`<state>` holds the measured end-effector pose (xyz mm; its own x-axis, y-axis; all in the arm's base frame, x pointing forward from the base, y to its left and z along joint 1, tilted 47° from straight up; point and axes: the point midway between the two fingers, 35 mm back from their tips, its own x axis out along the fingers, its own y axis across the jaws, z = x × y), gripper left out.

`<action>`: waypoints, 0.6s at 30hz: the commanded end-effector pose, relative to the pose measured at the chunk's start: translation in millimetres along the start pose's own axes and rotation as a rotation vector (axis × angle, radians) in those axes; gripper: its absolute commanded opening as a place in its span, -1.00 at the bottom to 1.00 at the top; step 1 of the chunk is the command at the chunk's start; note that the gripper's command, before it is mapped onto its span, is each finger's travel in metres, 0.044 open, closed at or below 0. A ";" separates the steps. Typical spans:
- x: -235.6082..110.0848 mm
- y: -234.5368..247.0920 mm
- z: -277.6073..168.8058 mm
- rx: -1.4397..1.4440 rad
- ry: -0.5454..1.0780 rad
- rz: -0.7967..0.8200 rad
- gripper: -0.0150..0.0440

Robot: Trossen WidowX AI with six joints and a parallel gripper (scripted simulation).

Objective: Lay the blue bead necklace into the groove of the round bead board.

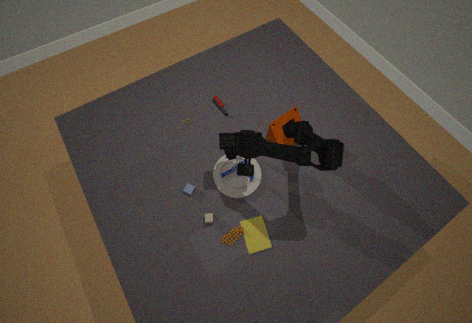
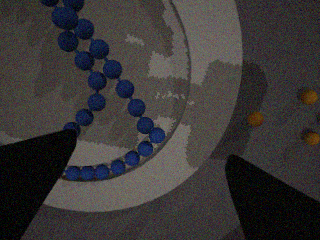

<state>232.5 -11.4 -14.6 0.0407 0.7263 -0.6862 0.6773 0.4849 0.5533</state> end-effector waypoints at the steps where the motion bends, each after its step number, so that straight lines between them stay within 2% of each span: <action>1: -4.0 9.7 -1.5 -0.149 -0.002 -0.004 0.73; 10: -26.3 71.5 -23.8 -1.112 0.000 -0.002 -0.07; 12: -29.3 80.0 -28.7 -1.249 0.001 -0.001 -0.08; 18: -29.7 81.1 -29.3 -1.267 0.001 0.000 -0.08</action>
<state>257.0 10.8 38.6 0.0279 0.7241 -0.6891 -0.1844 0.6813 0.7084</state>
